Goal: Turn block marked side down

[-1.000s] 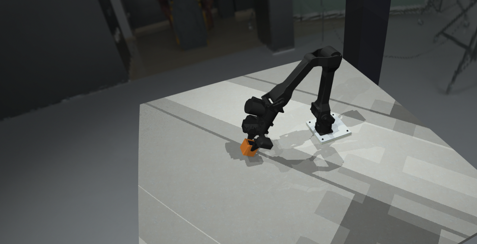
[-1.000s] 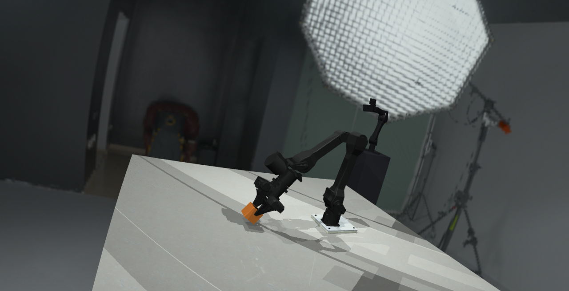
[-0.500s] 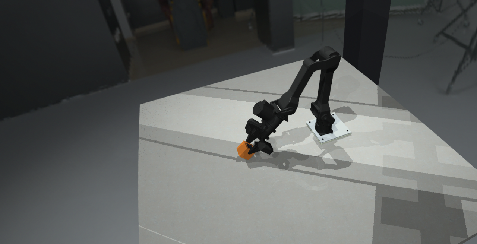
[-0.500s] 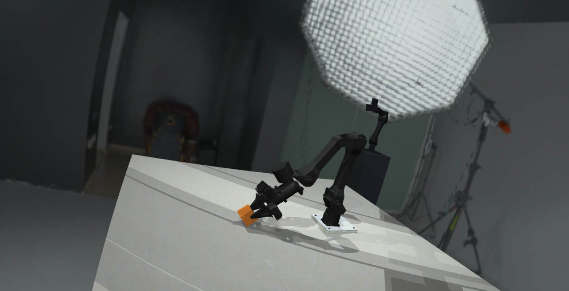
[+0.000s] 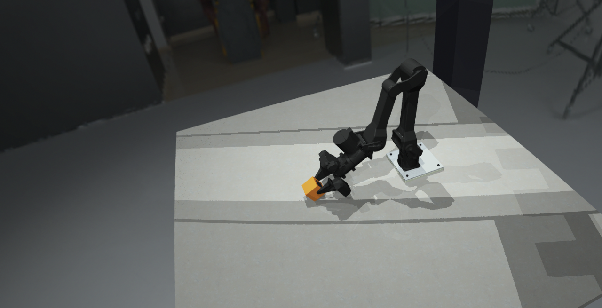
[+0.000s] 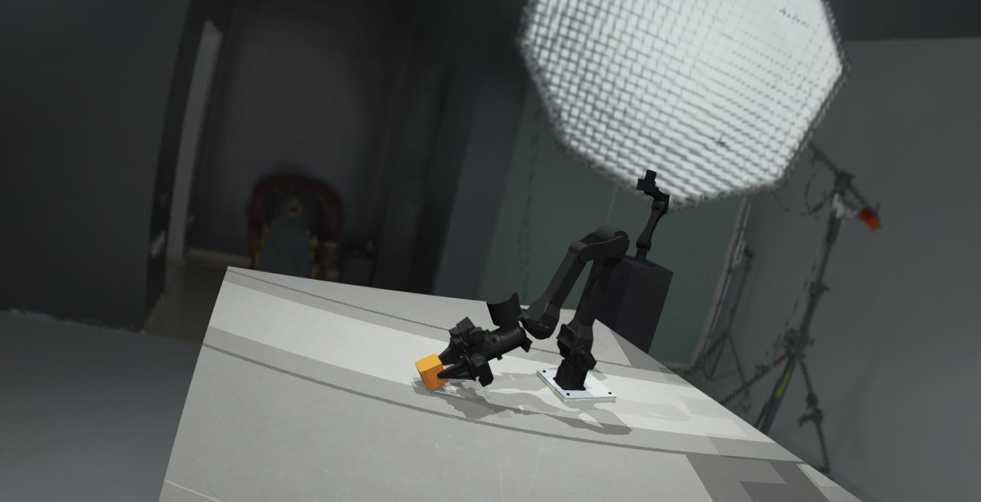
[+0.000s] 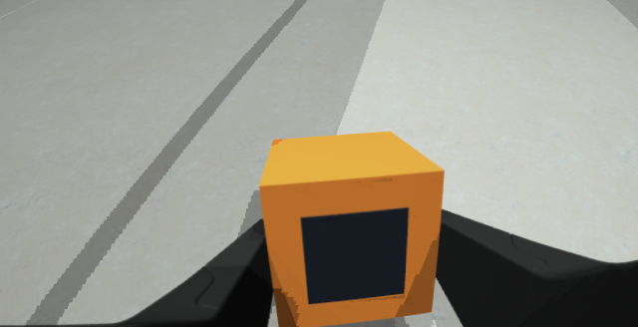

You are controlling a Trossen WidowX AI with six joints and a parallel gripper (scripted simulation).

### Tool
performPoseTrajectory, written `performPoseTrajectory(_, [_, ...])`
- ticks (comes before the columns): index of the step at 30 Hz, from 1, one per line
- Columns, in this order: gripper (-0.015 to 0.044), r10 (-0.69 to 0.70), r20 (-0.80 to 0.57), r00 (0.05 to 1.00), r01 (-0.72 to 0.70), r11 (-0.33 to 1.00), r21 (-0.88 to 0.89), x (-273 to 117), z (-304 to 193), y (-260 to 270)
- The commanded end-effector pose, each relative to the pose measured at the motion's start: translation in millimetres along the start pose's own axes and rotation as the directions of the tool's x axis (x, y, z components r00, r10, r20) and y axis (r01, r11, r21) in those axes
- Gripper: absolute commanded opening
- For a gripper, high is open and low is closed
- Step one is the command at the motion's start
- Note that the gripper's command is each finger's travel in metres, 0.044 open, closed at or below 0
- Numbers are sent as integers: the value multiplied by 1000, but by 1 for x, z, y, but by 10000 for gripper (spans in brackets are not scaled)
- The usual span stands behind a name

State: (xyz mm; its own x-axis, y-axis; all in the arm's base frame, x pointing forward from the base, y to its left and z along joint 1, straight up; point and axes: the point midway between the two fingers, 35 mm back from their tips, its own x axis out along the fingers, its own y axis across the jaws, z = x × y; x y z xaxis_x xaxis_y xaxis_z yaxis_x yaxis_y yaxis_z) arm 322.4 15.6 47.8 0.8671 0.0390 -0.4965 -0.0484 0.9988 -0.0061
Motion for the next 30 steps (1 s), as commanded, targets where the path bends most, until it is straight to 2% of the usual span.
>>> performPoseTrajectory(1, [0, 5, 26, 1000, -4, 1000, -5, -2, 0, 1])
performPoseTrajectory(16, [0, 5, 46, 999, -4, 1000, -5, -4, 2, 1])
performPoseTrajectory(30, [368, 5, 46, 999, -4, 1000, -5, -4, 2, 1])
